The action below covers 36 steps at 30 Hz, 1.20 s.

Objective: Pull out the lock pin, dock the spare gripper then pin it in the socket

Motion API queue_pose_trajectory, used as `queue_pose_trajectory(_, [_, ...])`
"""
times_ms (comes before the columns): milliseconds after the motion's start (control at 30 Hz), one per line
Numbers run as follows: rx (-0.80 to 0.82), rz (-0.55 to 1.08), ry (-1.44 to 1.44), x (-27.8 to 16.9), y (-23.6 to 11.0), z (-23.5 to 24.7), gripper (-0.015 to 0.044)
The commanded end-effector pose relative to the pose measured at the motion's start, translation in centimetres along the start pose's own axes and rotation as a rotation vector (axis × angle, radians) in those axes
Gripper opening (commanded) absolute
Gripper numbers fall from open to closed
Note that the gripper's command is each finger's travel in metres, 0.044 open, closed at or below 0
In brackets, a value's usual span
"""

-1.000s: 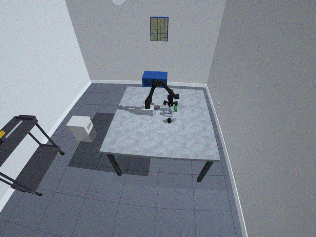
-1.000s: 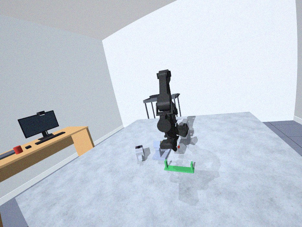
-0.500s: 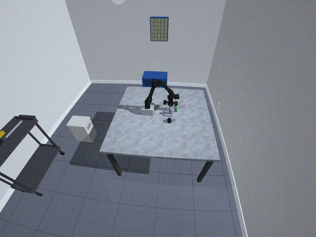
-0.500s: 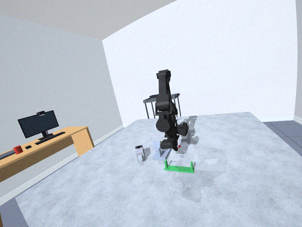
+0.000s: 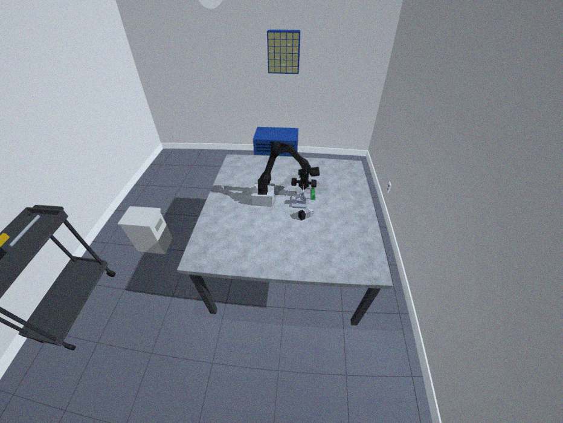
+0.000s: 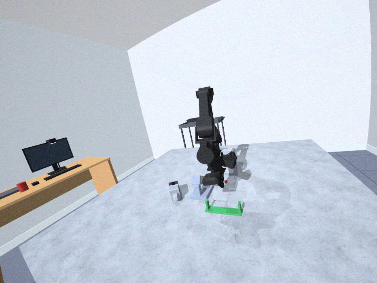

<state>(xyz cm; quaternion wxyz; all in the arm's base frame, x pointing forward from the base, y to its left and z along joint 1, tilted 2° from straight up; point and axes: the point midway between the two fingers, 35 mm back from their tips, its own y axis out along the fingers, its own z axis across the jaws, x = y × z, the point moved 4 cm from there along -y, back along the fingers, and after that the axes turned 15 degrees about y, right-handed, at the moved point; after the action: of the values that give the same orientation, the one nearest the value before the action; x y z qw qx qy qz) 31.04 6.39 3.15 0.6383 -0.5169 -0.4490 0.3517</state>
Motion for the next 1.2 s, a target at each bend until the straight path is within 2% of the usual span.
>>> queue_pose_trajectory(0, [-0.001, -0.007, 0.001, 0.4, -0.2, 0.0, 0.0000])
queue_pose_trajectory(1167, [0.002, 0.000, 0.002, 3.2, 0.3, 0.7, 0.0000])
